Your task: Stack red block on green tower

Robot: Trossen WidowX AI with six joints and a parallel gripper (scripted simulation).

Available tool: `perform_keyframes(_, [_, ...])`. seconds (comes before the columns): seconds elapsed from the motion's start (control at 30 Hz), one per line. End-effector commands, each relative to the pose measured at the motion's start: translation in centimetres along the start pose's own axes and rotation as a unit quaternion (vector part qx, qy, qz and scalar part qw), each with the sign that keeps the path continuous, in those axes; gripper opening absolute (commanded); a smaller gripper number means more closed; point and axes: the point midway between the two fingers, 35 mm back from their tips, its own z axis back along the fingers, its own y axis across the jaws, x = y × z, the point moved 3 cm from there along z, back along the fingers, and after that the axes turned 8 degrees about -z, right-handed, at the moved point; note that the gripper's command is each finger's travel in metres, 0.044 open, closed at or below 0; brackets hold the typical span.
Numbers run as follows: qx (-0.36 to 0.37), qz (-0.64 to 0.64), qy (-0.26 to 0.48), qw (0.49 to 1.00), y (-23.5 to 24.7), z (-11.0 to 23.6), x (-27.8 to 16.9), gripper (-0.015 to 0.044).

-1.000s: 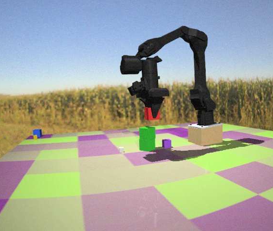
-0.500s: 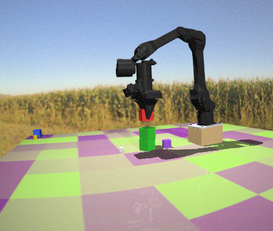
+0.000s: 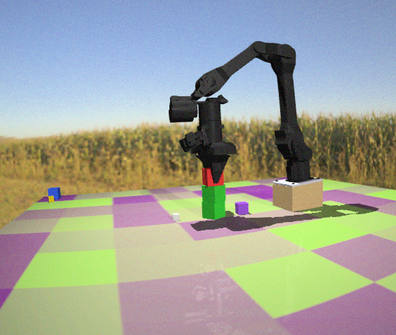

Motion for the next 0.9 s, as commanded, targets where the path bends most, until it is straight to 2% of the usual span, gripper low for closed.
perform_keyframes(0.0, [0.002, 0.003, -0.001, 1.0, 0.05, -0.04, 0.01, 0.0])
perform_keyframes(0.5, [0.003, 0.003, -0.001, 1.0, 0.06, 0.38, 0.03, 0.0])
perform_keyframes(0.87, [0.0, 0.0, 0.0, 1.0, 0.0, 0.0, 0.0, 0.0289])
